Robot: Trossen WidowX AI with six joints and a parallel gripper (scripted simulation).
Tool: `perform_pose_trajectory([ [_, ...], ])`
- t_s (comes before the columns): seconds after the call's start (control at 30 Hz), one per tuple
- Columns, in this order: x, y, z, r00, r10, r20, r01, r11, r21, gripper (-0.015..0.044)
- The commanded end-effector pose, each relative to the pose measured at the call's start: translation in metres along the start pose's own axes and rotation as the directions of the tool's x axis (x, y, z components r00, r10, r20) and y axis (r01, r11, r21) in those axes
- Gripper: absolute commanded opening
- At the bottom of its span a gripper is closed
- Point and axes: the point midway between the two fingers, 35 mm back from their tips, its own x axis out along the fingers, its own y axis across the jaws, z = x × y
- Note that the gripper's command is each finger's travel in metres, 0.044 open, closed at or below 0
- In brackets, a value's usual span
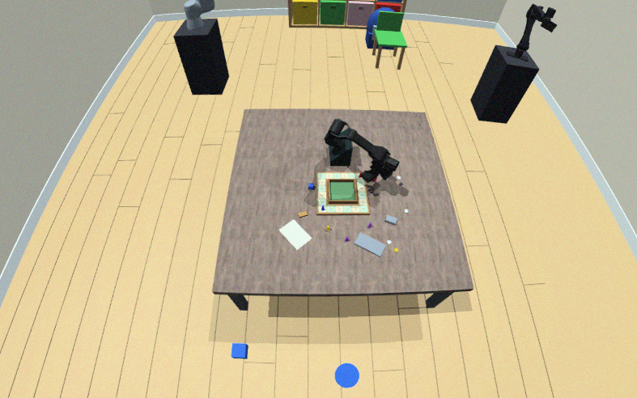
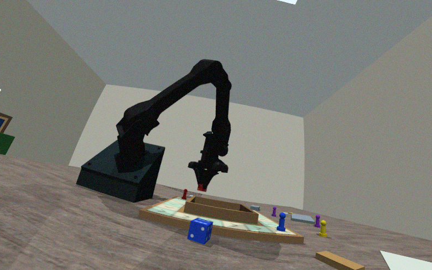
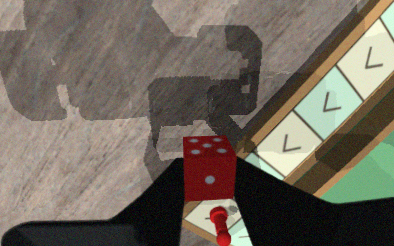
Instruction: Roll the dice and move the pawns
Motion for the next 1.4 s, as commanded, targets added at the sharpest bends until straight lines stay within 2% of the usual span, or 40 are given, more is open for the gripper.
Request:
perform_pose_trajectory([
  [0.0,-0.038,0.000,0.000,1.000,0.006,0.018,-0.007,1.000,0.011,0.0000],
  [0.2,-0.076,0.000,-0.009,1.000,0.005,0.016,-0.006,1.000,0.011,0.0000],
  [0.37,-0.076,-0.003,-0.009,1.000,0.007,0.017,-0.006,1.000,-0.003,0.0000],
  [0.77,-0.068,-0.059,-0.015,0.999,0.019,0.030,-0.010,0.966,-0.259,0.0000],
  [1.37,-0.047,-0.137,-0.044,1.000,0.010,0.027,0.008,0.800,-0.600,0.0000],
])
